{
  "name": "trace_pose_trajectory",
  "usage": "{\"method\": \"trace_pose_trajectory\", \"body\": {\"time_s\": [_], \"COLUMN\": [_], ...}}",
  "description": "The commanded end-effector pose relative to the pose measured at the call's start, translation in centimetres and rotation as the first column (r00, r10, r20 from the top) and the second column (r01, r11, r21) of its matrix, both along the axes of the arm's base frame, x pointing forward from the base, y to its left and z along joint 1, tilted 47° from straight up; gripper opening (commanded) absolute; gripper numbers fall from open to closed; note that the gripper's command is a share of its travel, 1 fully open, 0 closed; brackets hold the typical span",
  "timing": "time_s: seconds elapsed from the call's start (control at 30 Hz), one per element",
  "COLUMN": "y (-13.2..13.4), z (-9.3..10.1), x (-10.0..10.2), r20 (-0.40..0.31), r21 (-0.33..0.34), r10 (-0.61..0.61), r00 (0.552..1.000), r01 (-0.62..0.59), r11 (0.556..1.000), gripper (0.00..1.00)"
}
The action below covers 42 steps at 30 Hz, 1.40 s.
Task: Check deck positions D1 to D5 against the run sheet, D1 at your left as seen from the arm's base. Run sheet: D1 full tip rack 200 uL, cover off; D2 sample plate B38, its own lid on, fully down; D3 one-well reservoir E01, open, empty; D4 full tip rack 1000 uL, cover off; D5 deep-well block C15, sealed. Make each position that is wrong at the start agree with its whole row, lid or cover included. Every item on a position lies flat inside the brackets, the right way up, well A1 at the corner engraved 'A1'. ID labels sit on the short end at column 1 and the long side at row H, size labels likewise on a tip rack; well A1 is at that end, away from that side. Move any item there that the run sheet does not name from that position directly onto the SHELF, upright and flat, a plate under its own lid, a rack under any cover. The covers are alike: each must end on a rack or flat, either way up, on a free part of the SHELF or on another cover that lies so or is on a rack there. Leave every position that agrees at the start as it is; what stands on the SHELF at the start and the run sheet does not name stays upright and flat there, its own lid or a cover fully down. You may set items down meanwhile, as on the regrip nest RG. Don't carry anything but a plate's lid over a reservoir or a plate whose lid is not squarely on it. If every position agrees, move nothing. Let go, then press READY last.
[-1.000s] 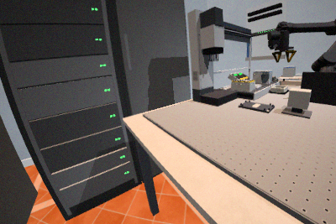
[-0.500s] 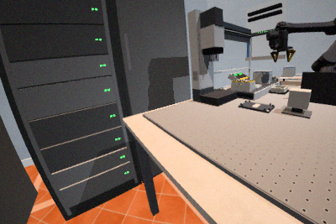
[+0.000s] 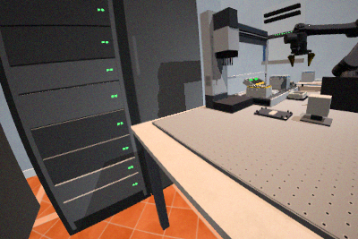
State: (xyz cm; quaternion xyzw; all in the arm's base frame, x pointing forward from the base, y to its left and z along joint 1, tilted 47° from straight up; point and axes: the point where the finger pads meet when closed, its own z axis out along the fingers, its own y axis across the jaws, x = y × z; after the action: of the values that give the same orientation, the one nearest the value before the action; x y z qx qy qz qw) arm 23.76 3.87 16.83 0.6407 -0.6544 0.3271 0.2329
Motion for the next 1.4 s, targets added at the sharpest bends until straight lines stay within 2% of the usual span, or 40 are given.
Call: {"method": "trace_pose_trajectory", "body": {"time_s": [0.0, 0.07, 0.5, 0.53, 0.83, 0.87, 0.9, 1.37], "y": [0.8, 0.8, 0.8, -0.1, -1.0, -0.6, -1.2, -2.8], "z": [0.5, 0.5, 0.7, -0.1, -0.7, -0.3, -1.0, -2.4], "x": [0.9, 0.9, 0.8, 0.4, 0.5, 1.2, 0.6, 0.8], "r20": [-0.047, -0.074, -0.075, -0.09, -0.083, -0.065, -0.083, -0.083], "r21": [0.018, 0.015, 0.01, 0.004, 0.005, 0.017, 0.005, 0.003], "r10": [0.085, 0.111, 0.104, 0.097, 0.097, 0.1, 0.097, 0.097], "r00": [0.995, 0.991, 0.992, 0.991, 0.992, 0.993, 0.992, 0.992], "r01": [-0.084, -0.11, -0.103, -0.097, -0.097, -0.099, -0.097, -0.097], "r11": [0.996, 0.994, 0.995, 0.995, 0.995, 0.995, 0.995, 0.995], "gripper": [1.0, 1.0, 1.0, 1.0, 1.0, 1.0, 1.0, 1.0]}}
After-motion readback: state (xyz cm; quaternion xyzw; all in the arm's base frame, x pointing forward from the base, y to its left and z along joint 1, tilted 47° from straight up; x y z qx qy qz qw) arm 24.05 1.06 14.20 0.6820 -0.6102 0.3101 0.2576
